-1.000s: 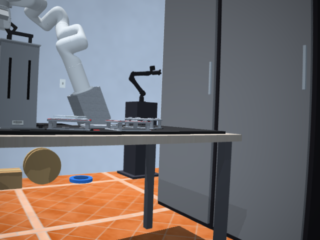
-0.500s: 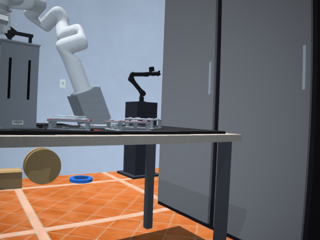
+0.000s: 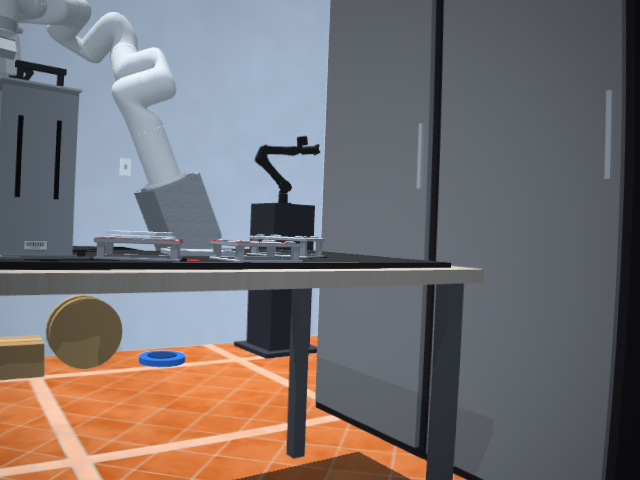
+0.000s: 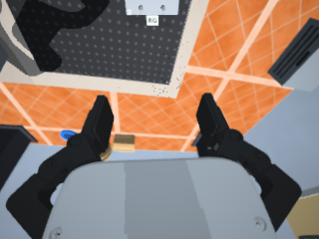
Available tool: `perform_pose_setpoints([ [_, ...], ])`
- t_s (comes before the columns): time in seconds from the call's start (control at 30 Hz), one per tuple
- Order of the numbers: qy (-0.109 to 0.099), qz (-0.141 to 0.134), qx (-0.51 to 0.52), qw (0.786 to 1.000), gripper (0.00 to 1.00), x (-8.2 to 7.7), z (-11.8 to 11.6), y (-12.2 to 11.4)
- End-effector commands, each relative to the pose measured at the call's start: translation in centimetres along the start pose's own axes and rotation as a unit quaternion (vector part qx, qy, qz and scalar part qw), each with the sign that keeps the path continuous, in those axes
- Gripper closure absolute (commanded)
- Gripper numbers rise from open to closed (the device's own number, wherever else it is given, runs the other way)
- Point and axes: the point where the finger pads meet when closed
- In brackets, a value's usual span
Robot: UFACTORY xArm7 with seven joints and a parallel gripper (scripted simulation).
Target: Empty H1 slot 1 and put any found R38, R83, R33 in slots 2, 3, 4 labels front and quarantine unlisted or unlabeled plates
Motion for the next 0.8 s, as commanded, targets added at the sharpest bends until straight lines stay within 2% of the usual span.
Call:
perform_pose_setpoints([
  [0.0, -0.002, 0.001, 0.000, 1.000, 0.00, 0.8, 0.1, 0.0],
  [0.77, -0.002, 0.001, 0.000, 1.000, 0.00, 3.9, 0.1, 0.0],
])
Point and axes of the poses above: the point where the finger pads meet when closed, its own x axis out along the fingers, its own z axis across the jaws, y = z × x, and after that the axes turned 10 degrees about x, right-handed
